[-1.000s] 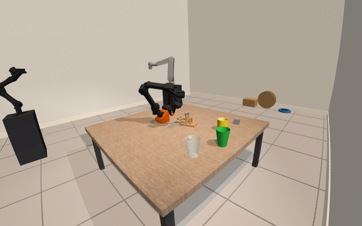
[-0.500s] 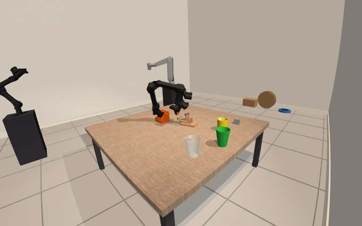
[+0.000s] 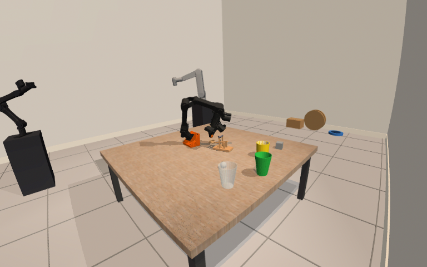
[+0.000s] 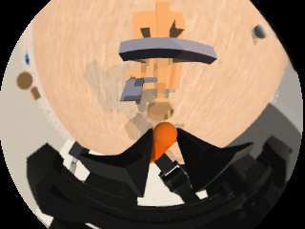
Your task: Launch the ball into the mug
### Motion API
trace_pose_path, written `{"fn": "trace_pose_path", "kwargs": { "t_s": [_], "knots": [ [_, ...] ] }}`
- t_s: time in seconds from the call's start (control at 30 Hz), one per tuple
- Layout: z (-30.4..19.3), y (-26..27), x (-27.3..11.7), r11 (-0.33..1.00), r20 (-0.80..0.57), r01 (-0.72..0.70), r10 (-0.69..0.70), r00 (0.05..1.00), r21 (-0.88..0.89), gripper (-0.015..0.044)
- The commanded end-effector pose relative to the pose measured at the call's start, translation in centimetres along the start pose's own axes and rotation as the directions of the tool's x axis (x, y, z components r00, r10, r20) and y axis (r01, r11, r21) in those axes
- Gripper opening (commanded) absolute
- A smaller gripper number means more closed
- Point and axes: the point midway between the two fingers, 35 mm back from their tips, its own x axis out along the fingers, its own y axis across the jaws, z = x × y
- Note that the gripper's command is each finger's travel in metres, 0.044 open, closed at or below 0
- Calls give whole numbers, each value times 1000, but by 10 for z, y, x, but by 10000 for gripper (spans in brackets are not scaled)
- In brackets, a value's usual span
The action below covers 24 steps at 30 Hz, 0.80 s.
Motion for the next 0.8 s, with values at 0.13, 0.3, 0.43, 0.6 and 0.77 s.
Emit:
{"fn": "trace_pose_path", "kwargs": {
  "t_s": [0.13, 0.3, 0.43, 0.6, 0.77],
  "knots": [
    [3, 2, 13, 1000, -10, 5, -5, 1000, -1, 0],
    [5, 2, 17, 1000, -10, 5, -5, 1000, -1, 0],
    [7, 2, 23, 1000, -10, 5, -5, 1000, -1, 0],
    [8, 2, 20, 1000, -1, -5, 5, 1000, 9, 0],
    [8, 2, 20, 1000, -1, -5, 5, 1000, 9, 26]
  ]
}}
